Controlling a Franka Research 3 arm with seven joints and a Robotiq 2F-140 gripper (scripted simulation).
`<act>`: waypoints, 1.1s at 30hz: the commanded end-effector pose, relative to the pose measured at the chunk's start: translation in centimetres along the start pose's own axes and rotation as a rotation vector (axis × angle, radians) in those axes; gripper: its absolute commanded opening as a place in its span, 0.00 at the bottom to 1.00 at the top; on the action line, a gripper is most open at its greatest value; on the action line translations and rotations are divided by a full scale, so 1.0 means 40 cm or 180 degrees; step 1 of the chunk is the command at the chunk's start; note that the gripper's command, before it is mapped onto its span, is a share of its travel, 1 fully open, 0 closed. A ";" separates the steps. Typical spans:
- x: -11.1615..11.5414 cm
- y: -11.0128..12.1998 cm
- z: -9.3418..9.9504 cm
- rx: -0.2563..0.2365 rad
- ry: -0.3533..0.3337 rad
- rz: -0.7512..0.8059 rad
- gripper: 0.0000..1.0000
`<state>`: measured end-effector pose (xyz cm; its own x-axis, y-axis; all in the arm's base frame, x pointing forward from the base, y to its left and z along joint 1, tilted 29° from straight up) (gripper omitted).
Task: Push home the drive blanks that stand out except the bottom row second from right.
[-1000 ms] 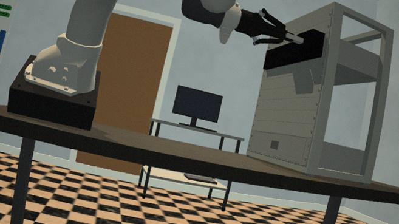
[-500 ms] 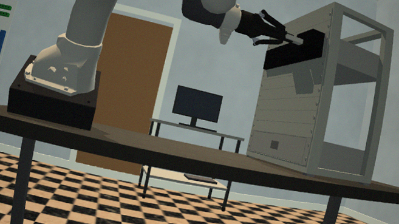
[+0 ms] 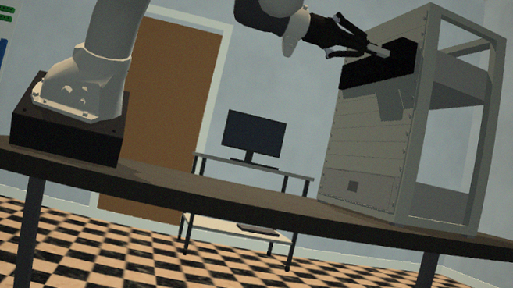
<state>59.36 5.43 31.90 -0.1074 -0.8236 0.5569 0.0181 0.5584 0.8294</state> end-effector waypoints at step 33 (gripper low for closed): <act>-0.003 0.000 -0.026 0.0015 0.0015 -0.0012 0.00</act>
<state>60.27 5.38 31.94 -0.1117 -0.8232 0.5566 0.0180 0.5583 0.8294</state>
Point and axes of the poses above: the point where the finger pads meet when closed, its own z axis back along the fingers, its own y axis across the jaws, x = y × z, the point moved 5 cm from there along z, back along the fingers, and after that the axes turned 5 degrees about z, right-handed, at the moved point
